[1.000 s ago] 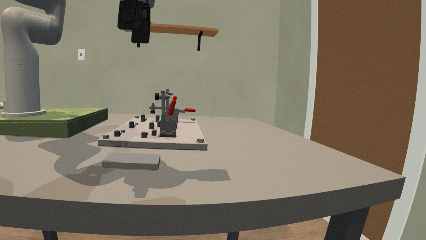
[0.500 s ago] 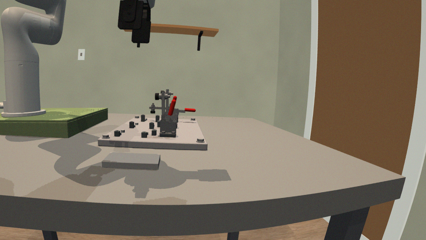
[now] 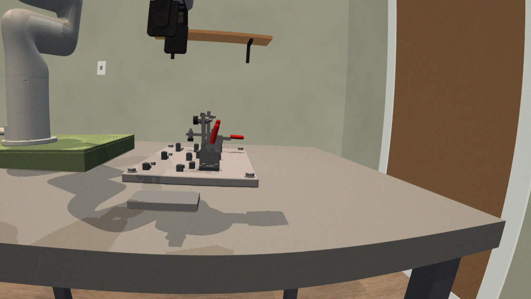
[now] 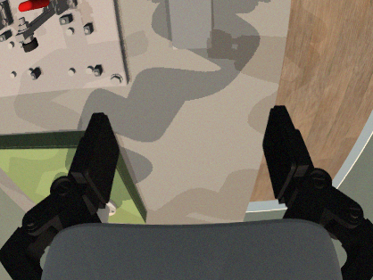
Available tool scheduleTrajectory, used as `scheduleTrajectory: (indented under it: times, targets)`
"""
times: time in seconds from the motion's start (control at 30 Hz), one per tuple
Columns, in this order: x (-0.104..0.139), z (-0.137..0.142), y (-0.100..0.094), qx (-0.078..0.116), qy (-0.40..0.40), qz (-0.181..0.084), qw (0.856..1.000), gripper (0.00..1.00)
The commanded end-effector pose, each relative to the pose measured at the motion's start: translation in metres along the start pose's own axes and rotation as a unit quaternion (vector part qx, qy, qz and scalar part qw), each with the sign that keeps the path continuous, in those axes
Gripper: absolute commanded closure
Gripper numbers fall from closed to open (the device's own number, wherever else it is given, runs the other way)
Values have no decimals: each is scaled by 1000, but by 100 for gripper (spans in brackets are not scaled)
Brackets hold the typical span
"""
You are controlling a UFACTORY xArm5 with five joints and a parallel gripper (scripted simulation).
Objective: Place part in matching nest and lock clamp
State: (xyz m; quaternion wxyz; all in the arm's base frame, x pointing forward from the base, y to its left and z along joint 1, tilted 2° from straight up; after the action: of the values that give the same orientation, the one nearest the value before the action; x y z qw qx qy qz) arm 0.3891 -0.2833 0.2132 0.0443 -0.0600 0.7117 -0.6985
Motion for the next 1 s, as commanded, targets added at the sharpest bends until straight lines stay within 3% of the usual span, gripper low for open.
scheduleTrajectory:
  times: [0.0, 0.57, 0.97]
  targets:
    - [-1, 1, -2, 1, 0, 2, 1000, 0]
    - [-1, 1, 1, 1, 0, 2, 1000, 0]
    - [0, 1, 32, 1, 0, 2, 1000, 0]
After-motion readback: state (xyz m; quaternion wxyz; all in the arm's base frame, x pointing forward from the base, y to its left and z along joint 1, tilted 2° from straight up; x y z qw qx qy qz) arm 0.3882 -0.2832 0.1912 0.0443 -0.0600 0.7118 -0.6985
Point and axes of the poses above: the point where the finger pads meet when closed, its own y axis out along the fingers, its own z axis across the jaws, x = y × z, the point moved 5 cm from there along -y, back along the fingers, and after that the axes turned 12 degrees about -y, right-handed, at the moved point
